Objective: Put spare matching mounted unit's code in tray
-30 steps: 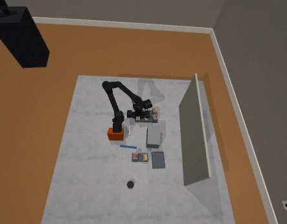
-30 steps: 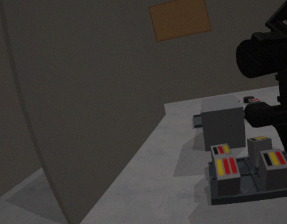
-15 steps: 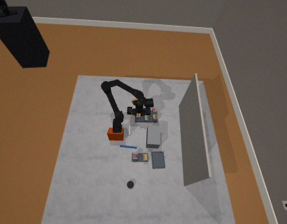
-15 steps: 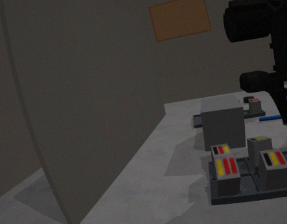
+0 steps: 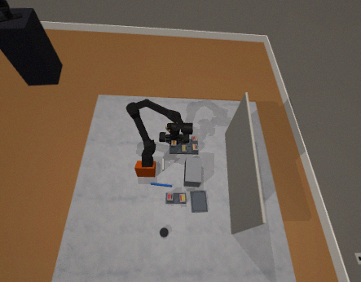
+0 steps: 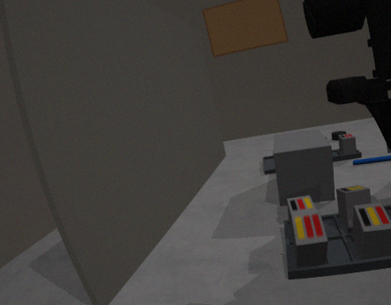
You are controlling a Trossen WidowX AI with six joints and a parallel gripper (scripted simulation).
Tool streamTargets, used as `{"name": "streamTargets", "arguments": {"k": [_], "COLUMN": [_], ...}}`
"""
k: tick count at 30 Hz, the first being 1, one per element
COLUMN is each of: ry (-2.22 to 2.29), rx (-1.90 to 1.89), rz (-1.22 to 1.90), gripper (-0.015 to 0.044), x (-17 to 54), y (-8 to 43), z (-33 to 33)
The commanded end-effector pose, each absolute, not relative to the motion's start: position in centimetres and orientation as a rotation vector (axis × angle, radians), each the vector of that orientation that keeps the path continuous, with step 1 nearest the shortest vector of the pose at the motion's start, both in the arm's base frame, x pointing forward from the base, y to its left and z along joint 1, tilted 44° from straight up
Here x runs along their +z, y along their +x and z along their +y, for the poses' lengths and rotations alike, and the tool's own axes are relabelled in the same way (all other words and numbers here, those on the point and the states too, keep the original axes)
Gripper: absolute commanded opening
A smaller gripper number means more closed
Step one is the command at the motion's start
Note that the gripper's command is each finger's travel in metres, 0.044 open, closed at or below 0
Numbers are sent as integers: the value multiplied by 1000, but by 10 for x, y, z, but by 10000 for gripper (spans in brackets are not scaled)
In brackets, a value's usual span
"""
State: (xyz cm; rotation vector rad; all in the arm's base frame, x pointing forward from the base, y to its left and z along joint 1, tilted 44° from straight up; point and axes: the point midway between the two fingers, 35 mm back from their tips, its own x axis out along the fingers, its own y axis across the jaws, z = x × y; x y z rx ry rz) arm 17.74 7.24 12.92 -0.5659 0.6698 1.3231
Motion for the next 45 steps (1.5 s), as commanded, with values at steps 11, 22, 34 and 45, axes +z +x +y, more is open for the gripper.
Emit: {"name": "streamTargets", "arguments": {"k": [11,22,34,45], "ry": [-572,-571,-571,-571], "rx": [1291,1278,1251,1230], "rz": [674,689,729,750], "gripper": [0,0,0,0], "x": [173,176,165,148], "y": [165,176,214,246], "z": [36,21,-20,-61]}}
